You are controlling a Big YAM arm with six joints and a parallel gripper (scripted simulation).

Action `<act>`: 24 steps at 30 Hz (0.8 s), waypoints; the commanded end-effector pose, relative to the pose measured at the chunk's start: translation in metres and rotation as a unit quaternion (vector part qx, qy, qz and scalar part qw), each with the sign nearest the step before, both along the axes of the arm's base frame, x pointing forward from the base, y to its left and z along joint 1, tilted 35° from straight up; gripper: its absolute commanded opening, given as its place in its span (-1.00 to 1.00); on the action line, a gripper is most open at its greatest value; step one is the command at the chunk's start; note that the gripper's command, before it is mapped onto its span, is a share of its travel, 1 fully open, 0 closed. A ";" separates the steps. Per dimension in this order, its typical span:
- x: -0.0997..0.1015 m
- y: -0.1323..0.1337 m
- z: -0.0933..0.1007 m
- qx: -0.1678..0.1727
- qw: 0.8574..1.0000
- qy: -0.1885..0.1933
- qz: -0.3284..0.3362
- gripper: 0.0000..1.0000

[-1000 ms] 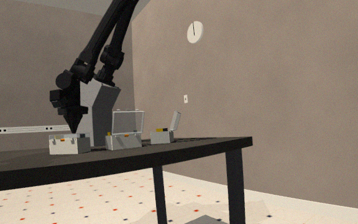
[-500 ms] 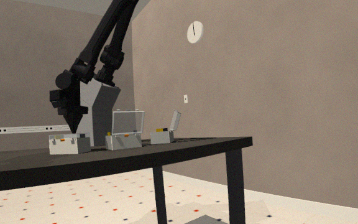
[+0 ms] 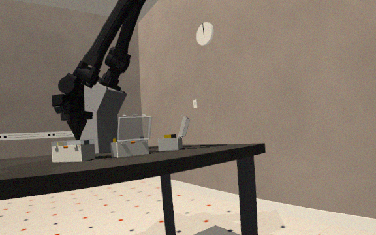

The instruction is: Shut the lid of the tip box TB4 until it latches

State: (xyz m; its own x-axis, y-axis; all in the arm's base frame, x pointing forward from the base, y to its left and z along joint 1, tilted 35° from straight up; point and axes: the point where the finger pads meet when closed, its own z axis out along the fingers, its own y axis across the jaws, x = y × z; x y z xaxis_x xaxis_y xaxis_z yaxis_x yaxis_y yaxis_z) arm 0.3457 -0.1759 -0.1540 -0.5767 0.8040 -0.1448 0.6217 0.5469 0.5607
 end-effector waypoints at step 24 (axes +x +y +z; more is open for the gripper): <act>-0.020 -0.012 0.030 -0.006 1.000 -0.005 -0.004 -1.00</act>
